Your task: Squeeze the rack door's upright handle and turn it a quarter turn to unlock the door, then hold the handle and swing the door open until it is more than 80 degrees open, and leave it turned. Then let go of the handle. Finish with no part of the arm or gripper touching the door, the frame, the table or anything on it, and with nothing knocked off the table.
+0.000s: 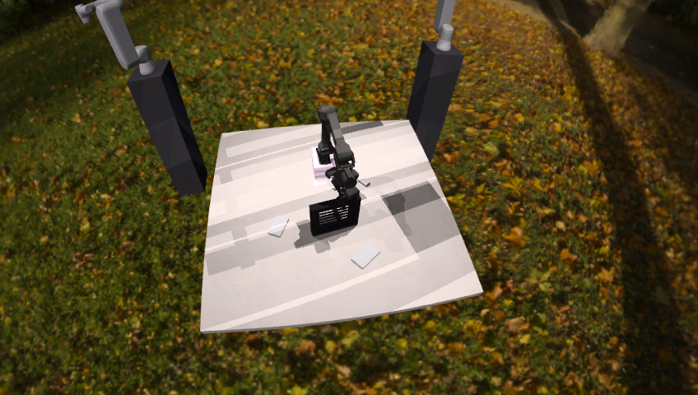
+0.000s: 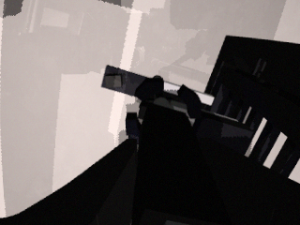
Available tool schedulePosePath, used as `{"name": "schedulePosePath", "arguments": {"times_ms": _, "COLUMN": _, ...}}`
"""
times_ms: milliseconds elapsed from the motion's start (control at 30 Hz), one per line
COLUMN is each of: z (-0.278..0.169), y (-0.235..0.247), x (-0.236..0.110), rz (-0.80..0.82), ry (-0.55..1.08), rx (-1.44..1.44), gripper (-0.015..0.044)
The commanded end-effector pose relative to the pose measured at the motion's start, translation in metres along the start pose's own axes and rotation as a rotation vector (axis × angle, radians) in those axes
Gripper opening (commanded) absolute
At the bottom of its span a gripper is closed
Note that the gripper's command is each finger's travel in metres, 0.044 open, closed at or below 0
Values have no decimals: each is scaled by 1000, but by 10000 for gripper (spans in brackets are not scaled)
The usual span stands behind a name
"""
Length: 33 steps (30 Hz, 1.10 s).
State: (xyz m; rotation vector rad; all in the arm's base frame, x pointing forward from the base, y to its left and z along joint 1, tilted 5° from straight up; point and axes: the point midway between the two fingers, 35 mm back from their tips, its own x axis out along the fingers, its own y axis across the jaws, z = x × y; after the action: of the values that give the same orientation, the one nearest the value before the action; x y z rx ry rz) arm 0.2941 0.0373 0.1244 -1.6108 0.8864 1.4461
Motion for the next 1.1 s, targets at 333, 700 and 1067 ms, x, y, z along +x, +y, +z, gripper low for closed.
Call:
{"name": "schedulePosePath", "arguments": {"times_ms": 333, "z": -2, "y": 0, "x": 1, "rz": 1, "ry": 9, "rx": -33, "gripper": 223}}
{"name": "schedulePosePath", "arguments": {"times_ms": 700, "z": -2, "y": 0, "x": 1, "rz": -1, "ry": 9, "rx": 288, "gripper": 285}}
{"name": "schedulePosePath", "arguments": {"times_ms": 1067, "z": -2, "y": 0, "x": 1, "rz": -3, "ry": 9, "rx": 834, "gripper": 285}}
